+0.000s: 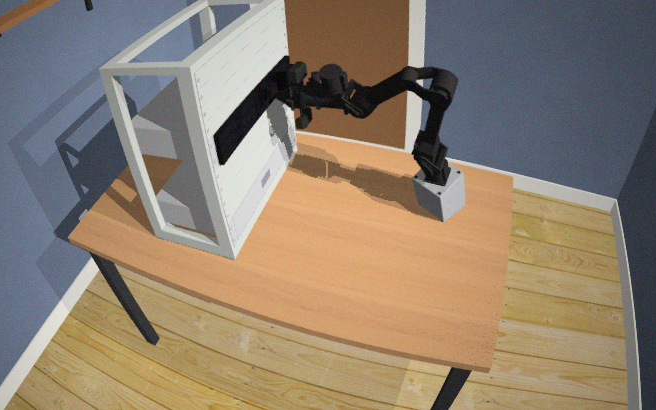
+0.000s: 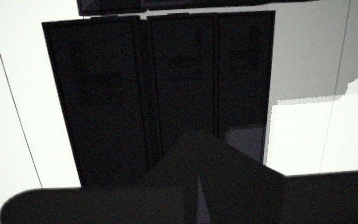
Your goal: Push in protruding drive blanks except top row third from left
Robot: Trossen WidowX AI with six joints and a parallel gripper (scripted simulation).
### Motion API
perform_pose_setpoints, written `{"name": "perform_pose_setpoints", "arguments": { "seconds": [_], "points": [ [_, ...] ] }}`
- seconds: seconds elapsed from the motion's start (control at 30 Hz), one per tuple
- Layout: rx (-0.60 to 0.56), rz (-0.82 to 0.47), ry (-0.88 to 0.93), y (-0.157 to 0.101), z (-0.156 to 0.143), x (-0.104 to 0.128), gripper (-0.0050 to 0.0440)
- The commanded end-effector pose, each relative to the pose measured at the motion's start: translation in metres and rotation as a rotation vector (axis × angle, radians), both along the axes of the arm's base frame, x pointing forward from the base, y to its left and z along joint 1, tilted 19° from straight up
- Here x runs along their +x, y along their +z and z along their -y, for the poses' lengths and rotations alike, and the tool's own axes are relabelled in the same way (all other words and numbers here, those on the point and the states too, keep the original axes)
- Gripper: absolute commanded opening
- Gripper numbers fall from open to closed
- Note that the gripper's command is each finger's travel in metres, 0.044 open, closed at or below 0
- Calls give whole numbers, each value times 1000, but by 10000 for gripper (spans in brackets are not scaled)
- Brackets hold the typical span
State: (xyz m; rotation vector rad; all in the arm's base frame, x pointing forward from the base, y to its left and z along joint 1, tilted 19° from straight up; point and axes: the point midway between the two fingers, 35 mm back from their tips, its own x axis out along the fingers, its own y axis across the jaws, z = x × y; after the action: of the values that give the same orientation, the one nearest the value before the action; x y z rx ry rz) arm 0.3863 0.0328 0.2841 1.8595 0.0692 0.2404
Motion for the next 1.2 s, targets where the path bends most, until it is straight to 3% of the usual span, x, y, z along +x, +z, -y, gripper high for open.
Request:
{"name": "perform_pose_setpoints", "arguments": {
  "seconds": [0.0, 1.17],
  "points": [
    [-1, 47, -5, 19, 1, 0, 0],
    [-1, 47, -5, 21, 0, 2, 0]
  ]
}}
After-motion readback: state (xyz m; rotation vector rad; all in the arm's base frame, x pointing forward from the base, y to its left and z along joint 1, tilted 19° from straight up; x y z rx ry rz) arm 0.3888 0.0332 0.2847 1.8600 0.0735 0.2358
